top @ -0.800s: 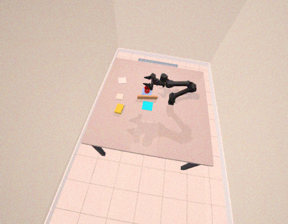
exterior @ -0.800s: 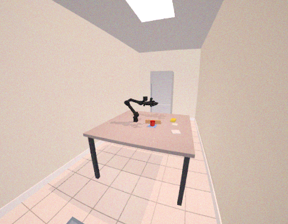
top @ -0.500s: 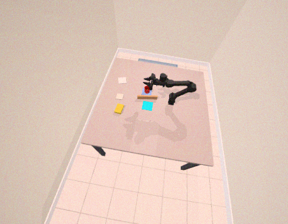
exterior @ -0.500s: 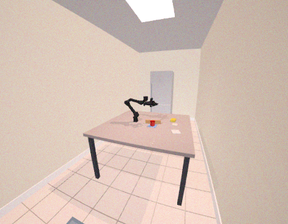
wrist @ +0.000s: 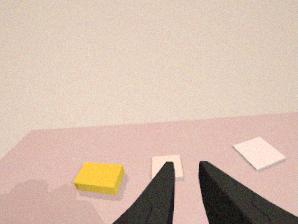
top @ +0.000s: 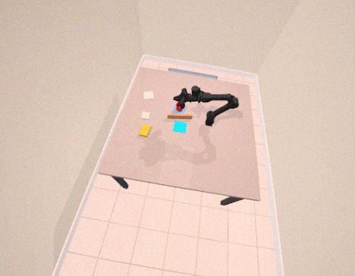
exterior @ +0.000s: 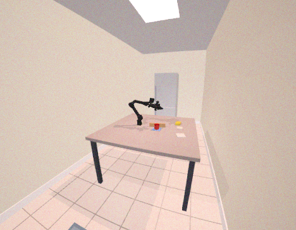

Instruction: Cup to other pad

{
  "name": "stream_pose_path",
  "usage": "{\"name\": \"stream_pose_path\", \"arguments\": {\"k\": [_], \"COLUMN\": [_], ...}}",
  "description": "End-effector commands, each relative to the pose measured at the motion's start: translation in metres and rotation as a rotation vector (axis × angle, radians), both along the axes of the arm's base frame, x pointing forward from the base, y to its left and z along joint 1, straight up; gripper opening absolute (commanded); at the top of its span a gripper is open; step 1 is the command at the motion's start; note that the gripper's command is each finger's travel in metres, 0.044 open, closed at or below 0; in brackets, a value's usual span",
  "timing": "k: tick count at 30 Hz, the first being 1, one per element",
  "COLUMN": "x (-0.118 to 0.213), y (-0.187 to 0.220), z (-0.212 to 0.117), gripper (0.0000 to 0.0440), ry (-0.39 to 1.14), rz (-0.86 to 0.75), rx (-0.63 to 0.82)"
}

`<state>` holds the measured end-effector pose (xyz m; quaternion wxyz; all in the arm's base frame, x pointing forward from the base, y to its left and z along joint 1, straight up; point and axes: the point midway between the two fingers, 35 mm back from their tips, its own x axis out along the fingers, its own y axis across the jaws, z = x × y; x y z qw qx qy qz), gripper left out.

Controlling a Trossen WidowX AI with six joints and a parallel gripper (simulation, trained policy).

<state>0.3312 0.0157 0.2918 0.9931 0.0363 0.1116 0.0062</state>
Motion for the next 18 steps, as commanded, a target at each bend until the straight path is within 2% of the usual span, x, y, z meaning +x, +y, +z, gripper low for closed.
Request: {"name": "stream_pose_path", "arguments": {"k": [1,18], "x": [0.004,0.013], "y": [0.003,0.014], "z": [-0.003,-0.023], "gripper": [0.0082,0.0081], "ry": [0.052,0.321], "rz": [-0.003,-0.008], "rx": [0.016,0.06]}}
